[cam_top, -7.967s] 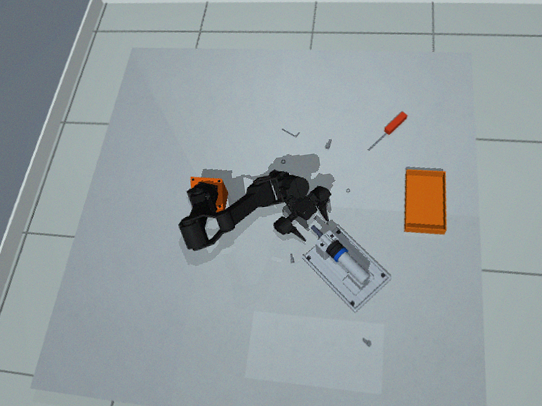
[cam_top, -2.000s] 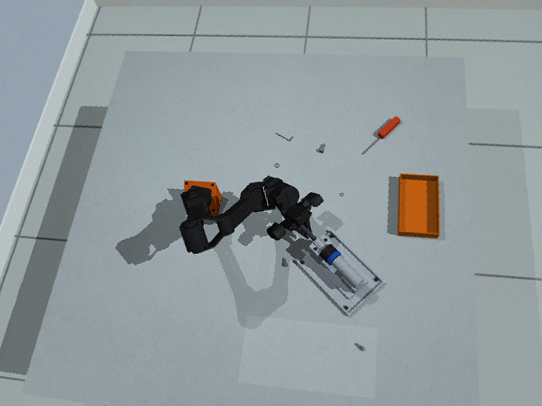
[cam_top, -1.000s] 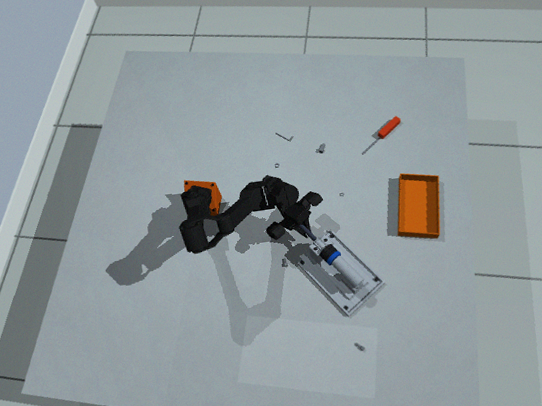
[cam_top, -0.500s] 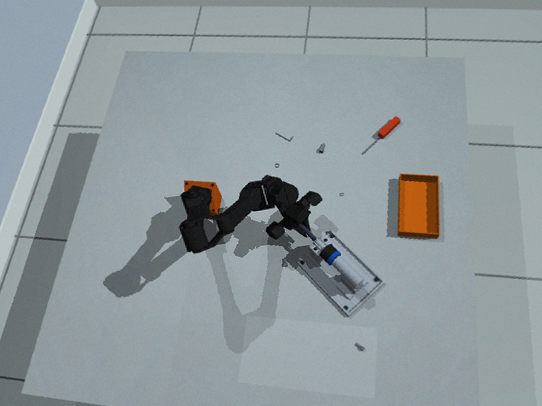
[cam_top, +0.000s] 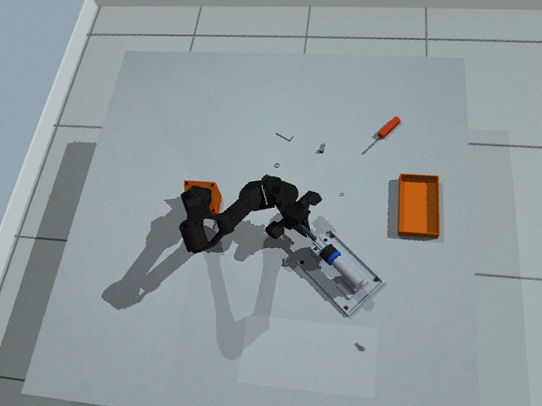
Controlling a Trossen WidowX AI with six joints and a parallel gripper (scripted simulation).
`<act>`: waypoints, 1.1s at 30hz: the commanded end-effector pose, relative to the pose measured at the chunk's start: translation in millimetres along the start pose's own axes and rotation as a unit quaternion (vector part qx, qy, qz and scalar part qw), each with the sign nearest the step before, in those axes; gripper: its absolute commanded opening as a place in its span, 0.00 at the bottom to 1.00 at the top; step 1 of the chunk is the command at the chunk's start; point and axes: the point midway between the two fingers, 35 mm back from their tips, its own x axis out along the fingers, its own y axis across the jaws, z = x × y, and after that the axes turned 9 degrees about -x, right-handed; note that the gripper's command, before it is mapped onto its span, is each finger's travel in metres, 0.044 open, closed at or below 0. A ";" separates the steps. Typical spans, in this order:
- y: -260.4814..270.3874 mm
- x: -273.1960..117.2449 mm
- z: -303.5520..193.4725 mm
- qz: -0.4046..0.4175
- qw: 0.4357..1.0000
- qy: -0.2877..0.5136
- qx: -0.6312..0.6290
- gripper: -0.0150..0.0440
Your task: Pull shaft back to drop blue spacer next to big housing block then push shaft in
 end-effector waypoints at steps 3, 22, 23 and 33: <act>-0.1 -1.1 -0.8 -0.002 1.000 0.000 0.001 0.25; 0.1 -2.6 -2.3 -0.002 1.000 0.000 0.001 0.25; 0.1 -2.7 -2.4 -0.002 1.000 0.000 0.001 0.25; 0.3 -3.5 -3.2 -0.002 1.000 0.000 0.001 0.25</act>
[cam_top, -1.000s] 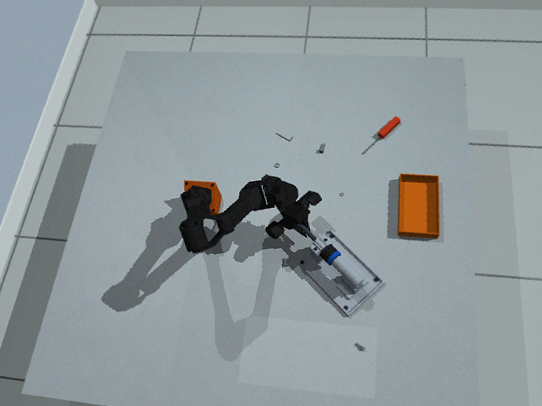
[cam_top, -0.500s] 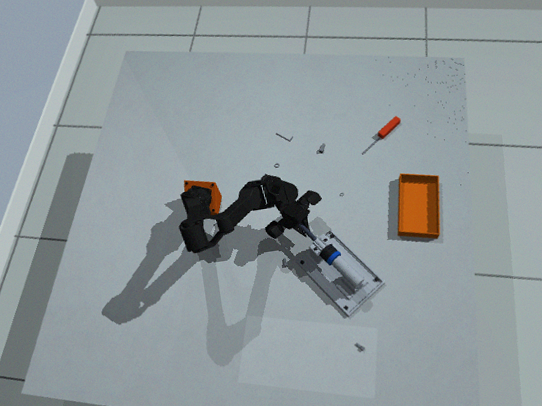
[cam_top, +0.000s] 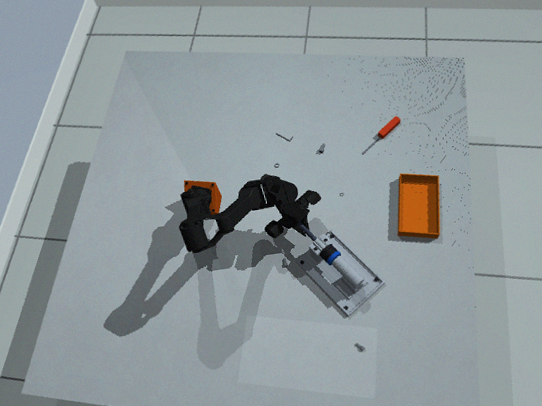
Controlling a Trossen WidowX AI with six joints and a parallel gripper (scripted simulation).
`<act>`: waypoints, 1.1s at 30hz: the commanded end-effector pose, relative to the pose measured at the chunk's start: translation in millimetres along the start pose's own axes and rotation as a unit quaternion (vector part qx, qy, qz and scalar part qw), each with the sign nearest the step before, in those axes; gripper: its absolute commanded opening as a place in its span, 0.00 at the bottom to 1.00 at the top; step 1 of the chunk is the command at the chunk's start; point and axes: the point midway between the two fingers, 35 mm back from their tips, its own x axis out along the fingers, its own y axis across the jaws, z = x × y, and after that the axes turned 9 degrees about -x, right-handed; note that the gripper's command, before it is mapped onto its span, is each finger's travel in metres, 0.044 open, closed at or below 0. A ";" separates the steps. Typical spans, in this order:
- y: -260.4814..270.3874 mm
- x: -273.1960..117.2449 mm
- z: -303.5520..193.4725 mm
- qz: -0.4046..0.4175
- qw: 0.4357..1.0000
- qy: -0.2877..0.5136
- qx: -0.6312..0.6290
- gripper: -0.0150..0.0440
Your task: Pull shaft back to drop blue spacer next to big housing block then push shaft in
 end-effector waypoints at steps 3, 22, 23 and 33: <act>-0.1 -1.2 -0.8 -0.002 1.000 0.000 0.001 0.25; 0.1 -2.6 -2.3 -0.002 1.000 0.000 0.001 0.25; 0.1 -2.7 -2.4 -0.002 1.000 0.000 0.001 0.25; 0.3 -3.5 -3.1 -0.002 1.000 0.000 0.001 0.25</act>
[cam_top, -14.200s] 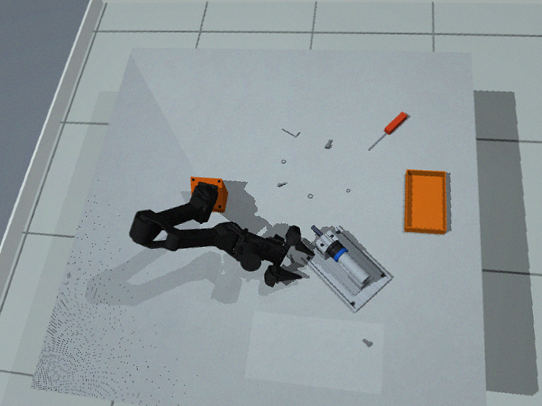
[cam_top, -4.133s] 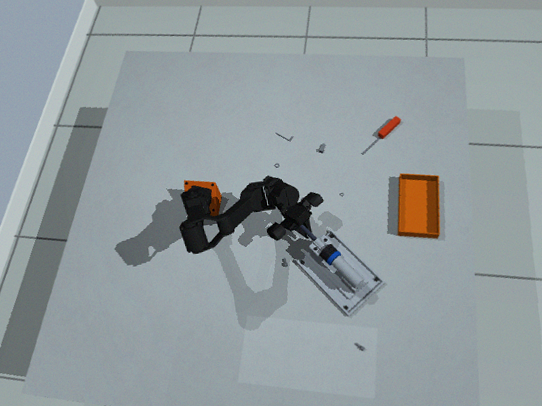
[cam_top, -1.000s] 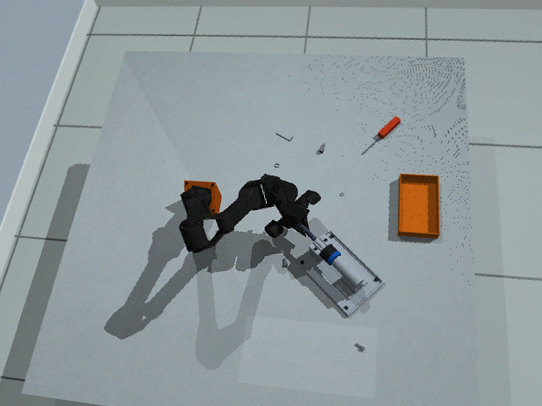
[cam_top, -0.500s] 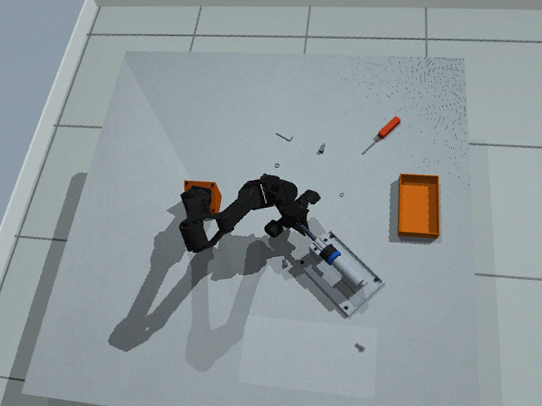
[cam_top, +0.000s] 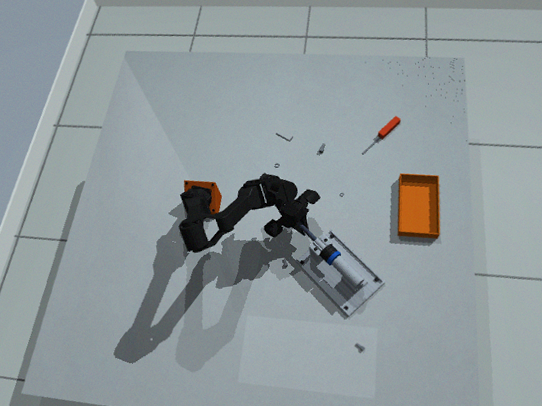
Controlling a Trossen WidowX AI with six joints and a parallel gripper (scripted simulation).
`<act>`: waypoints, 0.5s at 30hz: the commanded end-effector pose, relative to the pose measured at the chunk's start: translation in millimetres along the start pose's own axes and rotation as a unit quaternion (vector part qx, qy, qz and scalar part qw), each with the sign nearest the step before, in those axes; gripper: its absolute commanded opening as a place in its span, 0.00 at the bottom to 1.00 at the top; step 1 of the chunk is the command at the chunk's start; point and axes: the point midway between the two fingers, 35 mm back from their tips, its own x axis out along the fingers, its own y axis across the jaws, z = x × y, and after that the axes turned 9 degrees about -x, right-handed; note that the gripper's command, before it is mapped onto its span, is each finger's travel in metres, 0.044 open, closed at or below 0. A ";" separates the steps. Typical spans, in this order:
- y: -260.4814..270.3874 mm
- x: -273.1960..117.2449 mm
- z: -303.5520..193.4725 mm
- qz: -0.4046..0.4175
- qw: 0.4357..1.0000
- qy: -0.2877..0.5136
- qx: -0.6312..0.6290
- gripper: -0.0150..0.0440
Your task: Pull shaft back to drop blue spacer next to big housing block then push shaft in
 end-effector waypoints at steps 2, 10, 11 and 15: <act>-0.1 -1.1 -0.8 -0.002 1.000 0.000 0.001 0.25; 0.0 -1.7 -1.4 -0.002 1.000 0.000 0.001 0.25; 0.0 -1.8 -1.4 -0.002 1.000 0.000 0.001 0.25; 0.0 -2.1 -1.8 -0.002 1.000 0.000 0.001 0.25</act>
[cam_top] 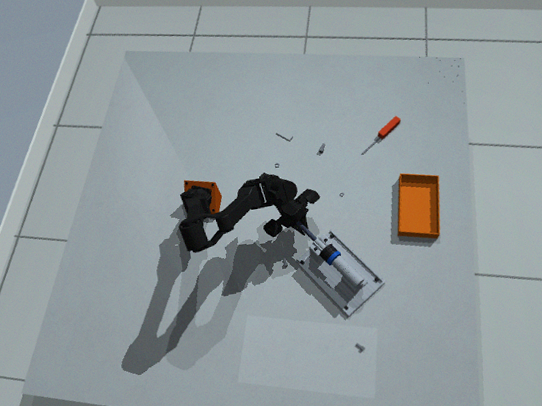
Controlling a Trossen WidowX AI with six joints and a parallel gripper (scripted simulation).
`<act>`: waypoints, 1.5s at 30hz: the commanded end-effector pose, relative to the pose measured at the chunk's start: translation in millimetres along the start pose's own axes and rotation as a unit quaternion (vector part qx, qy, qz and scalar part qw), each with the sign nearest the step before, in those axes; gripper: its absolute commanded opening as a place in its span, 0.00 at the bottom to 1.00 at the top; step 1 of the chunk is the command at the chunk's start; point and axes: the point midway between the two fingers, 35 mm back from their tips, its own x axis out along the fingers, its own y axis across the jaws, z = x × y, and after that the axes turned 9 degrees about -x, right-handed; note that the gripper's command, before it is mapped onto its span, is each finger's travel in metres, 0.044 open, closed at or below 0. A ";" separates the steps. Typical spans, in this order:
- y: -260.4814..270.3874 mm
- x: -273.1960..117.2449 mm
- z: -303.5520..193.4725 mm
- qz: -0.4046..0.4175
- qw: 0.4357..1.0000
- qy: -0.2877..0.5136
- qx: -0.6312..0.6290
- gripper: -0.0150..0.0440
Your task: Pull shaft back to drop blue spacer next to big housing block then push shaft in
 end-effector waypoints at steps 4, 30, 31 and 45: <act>-0.1 -1.3 -0.9 -0.001 1.000 0.000 0.001 0.25; 0.3 -3.3 -2.9 -0.001 1.000 0.000 0.001 0.25; 0.3 -3.4 -3.0 -0.001 1.000 0.000 0.001 0.25; 0.5 -4.4 -4.1 -0.001 1.000 0.000 0.001 0.25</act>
